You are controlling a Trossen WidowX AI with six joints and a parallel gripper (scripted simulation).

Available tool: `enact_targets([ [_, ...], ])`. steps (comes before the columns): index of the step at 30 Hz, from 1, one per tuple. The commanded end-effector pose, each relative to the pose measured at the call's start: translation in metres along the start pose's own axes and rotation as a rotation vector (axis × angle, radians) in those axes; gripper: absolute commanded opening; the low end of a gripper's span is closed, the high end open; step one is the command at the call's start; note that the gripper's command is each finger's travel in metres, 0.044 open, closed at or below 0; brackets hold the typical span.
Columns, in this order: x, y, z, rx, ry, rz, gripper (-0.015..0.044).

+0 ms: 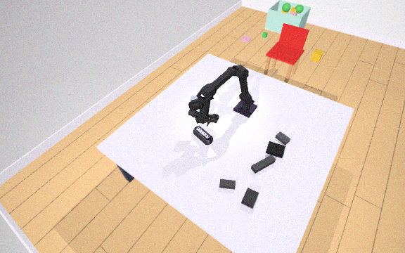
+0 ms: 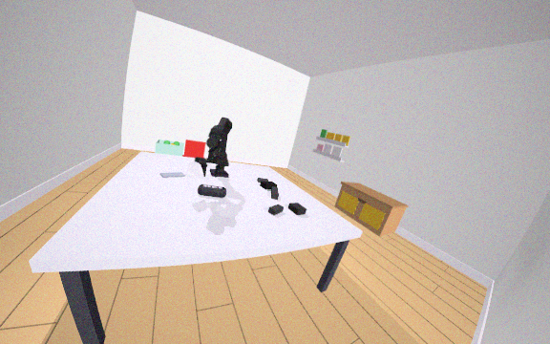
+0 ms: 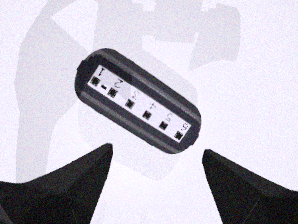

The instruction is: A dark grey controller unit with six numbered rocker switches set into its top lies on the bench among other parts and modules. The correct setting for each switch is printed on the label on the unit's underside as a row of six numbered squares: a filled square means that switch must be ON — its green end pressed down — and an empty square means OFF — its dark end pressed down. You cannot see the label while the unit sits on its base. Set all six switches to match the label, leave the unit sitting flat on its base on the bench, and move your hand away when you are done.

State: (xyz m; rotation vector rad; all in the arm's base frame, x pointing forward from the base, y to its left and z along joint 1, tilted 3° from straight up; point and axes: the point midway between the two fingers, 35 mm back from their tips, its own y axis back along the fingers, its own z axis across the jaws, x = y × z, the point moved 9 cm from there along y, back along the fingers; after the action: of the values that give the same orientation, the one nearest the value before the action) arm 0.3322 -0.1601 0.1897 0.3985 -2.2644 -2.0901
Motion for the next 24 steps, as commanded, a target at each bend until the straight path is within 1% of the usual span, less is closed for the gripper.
enact_targets([
  [1,-0.004,-0.003,-0.009,-0.017,0.193,0.033,0.0394],
  [3,-0.007,-0.005,-0.015,-0.033,0.32,0.05,0.044],
  [14,-0.017,-0.017,-0.045,-0.16,1.007,0.102,0.044],
  [16,-0.017,-0.018,-0.046,-0.17,1.049,0.103,0.044],
  [24,-0.017,-0.022,-0.046,-0.17,1.049,0.103,0.044],
])
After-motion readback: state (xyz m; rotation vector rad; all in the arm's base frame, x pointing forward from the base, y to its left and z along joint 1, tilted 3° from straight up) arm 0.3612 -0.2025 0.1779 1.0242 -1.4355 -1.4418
